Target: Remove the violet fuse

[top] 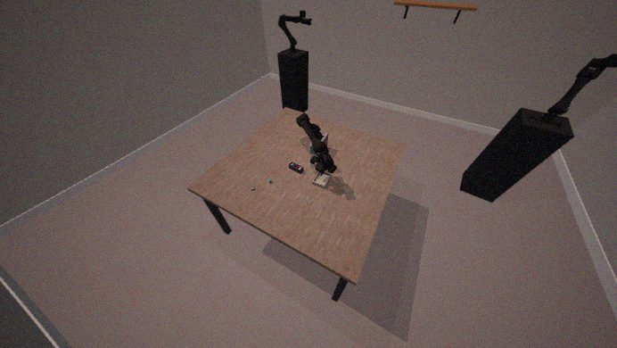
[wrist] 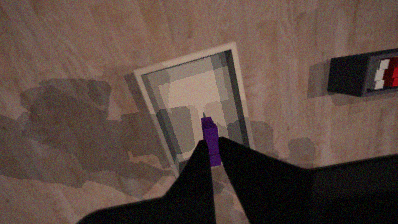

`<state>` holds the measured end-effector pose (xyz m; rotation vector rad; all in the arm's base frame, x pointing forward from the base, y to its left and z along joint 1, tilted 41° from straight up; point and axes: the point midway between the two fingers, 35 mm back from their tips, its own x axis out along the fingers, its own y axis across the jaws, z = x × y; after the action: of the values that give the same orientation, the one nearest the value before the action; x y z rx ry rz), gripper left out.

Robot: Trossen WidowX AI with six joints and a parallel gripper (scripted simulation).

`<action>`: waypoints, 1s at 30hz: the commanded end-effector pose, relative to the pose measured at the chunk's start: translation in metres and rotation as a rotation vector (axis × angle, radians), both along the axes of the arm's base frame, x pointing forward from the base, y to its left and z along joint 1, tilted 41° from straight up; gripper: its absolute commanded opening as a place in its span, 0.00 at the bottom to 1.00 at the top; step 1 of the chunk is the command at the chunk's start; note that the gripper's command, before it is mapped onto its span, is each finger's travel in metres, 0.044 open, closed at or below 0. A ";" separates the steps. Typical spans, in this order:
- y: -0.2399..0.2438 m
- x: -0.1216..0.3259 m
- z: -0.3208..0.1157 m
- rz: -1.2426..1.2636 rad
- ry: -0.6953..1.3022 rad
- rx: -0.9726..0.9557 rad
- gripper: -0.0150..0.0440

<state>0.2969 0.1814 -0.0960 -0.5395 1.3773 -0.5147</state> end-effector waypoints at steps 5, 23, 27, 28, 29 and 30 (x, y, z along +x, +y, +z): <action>-0.011 0.000 -0.013 -0.001 0.008 -0.009 0.25; -0.021 0.003 -0.025 -0.007 0.000 -0.002 0.30; -0.021 0.003 -0.025 -0.007 0.000 -0.002 0.48; -0.021 0.003 -0.025 -0.007 0.000 -0.002 0.52; -0.021 0.003 -0.025 -0.007 0.000 -0.002 0.57; -0.021 0.003 -0.025 -0.007 0.000 -0.002 0.61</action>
<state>0.2997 0.1599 -0.1214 -0.5381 1.3799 -0.5212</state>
